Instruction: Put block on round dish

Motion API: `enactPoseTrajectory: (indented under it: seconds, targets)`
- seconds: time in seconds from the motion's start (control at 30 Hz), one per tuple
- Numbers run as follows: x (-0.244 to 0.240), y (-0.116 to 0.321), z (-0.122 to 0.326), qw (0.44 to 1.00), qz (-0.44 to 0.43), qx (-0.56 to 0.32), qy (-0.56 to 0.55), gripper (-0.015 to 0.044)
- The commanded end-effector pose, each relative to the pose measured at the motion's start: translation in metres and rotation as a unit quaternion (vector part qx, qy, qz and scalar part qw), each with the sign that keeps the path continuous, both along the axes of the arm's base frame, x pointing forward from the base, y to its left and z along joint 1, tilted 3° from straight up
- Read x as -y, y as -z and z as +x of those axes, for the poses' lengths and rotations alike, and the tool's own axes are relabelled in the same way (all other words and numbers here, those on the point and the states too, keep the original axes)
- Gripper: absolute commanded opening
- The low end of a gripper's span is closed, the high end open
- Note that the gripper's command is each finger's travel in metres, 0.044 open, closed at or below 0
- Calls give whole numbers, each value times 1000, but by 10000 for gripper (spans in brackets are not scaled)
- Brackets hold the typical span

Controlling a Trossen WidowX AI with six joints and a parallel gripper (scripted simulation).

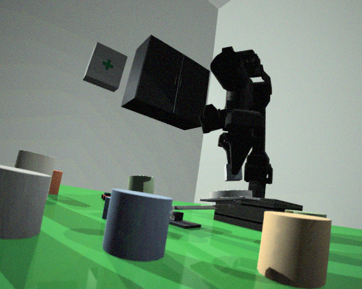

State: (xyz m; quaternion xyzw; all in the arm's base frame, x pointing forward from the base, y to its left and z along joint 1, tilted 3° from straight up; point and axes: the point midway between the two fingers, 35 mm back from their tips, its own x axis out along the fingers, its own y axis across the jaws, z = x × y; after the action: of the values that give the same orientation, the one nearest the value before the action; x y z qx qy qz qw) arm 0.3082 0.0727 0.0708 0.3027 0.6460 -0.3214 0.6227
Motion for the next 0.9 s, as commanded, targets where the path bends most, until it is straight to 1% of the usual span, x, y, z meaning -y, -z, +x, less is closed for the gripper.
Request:
enactPoseTrajectory:
  seconds: [0.0, 0.17, 0.23, 0.37, 0.87]
  targets:
    - [0, -25, 3, 1000, 1, 10, -2, 0]
    - [0, -53, 1, 1000, 1, 10, -2, 0]
    - [0, -57, 0, 1000, 1, 10, -2, 0]
    - [3, -56, 1, 1000, 1, 10, -2, 0]
    - [68, -41, 13, 1000, 0, 13, -4, 0]
